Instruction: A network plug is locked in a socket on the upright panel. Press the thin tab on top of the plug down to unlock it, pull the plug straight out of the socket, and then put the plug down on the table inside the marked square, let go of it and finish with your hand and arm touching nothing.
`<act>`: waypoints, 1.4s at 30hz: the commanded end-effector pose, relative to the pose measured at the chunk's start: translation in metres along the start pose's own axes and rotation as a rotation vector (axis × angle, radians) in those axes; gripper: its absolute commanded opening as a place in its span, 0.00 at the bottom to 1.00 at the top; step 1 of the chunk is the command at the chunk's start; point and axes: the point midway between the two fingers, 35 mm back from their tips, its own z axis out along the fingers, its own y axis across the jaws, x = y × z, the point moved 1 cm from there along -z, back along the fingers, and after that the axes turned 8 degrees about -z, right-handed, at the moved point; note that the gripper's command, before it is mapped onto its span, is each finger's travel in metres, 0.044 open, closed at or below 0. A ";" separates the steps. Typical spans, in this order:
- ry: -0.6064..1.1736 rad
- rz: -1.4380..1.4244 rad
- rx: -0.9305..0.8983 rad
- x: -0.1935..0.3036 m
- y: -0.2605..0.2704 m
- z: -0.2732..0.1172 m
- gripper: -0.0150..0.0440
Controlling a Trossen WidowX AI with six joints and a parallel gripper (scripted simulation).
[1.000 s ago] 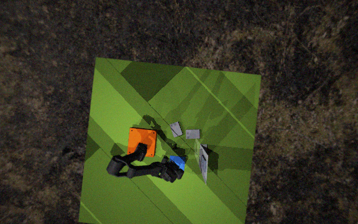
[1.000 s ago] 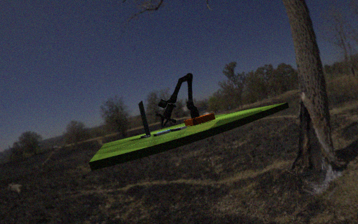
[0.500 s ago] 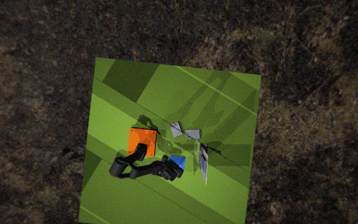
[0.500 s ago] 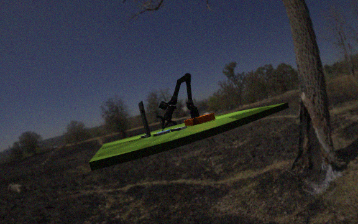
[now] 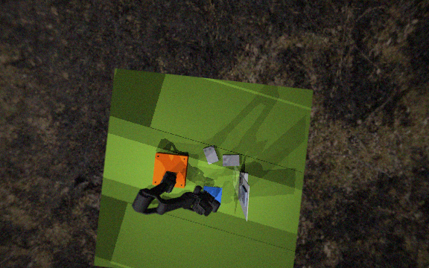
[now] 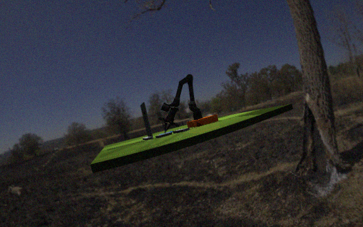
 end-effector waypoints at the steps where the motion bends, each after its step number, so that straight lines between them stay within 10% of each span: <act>1: 0.000 0.000 0.000 0.000 0.000 0.000 0.25; 6: 0.000 0.000 0.000 0.000 0.000 0.000 0.25; 12: 0.000 0.000 0.000 0.000 0.000 0.000 0.52; 42: -0.002 0.003 0.003 -0.001 0.000 -0.018 0.52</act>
